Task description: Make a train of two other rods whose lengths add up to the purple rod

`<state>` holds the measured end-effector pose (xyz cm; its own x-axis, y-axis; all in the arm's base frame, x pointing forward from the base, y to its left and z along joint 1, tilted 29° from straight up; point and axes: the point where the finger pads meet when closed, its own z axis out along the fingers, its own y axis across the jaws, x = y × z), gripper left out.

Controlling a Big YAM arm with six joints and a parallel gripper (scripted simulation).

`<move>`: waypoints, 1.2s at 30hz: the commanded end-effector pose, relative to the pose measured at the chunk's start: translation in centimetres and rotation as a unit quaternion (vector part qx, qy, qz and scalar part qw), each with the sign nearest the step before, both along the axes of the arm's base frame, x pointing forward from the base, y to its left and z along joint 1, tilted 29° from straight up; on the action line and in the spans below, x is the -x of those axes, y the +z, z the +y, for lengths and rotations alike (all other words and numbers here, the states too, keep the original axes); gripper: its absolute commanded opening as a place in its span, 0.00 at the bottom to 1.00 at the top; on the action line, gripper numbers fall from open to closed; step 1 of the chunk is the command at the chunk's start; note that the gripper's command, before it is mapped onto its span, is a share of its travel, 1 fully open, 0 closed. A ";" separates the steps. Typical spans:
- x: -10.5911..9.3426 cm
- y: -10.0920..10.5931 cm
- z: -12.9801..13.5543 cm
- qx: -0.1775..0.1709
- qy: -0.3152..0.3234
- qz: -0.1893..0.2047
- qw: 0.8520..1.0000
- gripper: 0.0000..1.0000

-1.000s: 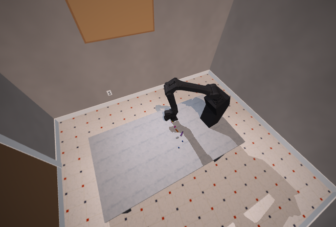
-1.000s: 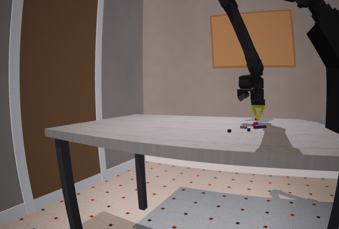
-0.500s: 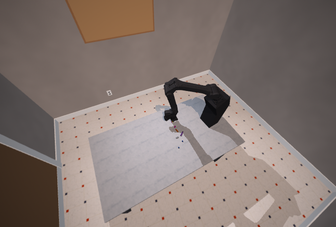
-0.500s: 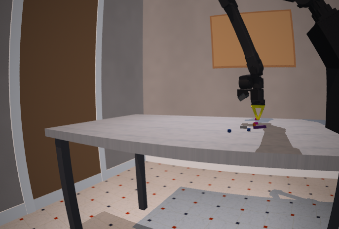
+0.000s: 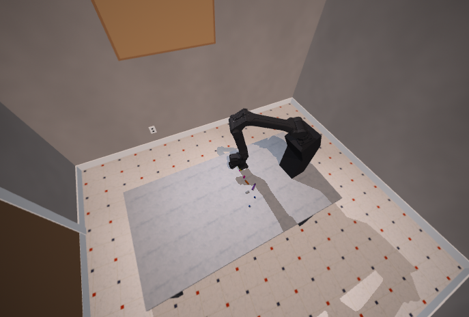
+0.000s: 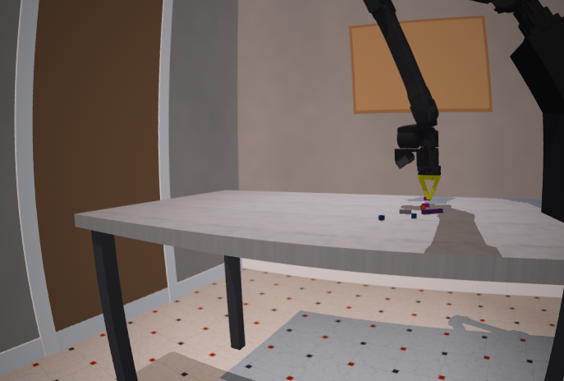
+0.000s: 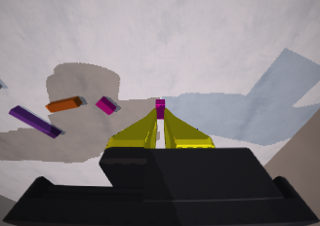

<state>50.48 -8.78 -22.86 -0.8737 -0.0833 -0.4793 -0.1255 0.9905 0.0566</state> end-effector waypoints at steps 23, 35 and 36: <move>-0.4 -1.4 0.4 -0.001 -0.001 -0.001 1.000 0.04; -0.4 -1.4 0.4 -0.001 -0.001 -0.001 1.000 0.04; -0.4 -1.4 0.4 -0.001 -0.001 -0.001 1.000 0.04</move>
<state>50.87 -8.76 -23.90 -0.8742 -0.0851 -0.4780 -0.1276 0.9902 0.0572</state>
